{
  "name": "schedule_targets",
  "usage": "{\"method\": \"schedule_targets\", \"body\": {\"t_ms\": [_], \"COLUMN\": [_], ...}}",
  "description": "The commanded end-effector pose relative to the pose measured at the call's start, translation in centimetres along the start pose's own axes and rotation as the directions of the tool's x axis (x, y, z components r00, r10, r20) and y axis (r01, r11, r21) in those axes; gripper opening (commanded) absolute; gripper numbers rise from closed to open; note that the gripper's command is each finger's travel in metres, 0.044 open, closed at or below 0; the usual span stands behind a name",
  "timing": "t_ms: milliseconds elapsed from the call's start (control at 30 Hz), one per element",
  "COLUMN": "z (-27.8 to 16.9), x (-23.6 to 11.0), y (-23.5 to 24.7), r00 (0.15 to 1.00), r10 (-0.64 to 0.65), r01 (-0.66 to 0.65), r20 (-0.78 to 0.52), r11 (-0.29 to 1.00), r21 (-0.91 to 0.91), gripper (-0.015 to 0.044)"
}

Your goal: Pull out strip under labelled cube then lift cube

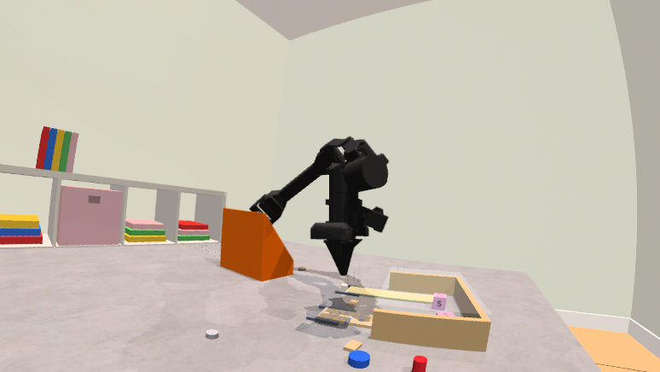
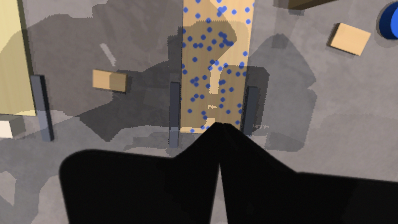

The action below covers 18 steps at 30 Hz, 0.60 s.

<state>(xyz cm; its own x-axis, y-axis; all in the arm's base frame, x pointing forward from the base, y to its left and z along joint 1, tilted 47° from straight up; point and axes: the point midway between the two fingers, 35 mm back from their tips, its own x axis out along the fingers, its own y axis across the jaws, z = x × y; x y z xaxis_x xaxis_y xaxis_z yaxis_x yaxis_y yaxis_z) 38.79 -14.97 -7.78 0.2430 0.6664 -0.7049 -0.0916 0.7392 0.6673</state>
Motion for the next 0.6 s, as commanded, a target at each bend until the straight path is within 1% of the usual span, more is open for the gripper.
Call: {"method": "schedule_targets", "body": {"t_ms": [0, 200, 567], "z": [-0.5, -0.6, -0.7], "x": [1.2, 1.5, 3.3], "y": [-0.4, -0.4, -0.3], "r00": [0.995, 0.995, 0.995], "r10": [0.042, 0.045, 0.045], "r01": [-0.046, -0.05, -0.049], "r20": [-0.088, -0.093, -0.093], "r11": [0.998, 0.998, 0.998], "r21": [-0.046, -0.048, -0.048], "gripper": [0.0, 0.0, 0.0]}}
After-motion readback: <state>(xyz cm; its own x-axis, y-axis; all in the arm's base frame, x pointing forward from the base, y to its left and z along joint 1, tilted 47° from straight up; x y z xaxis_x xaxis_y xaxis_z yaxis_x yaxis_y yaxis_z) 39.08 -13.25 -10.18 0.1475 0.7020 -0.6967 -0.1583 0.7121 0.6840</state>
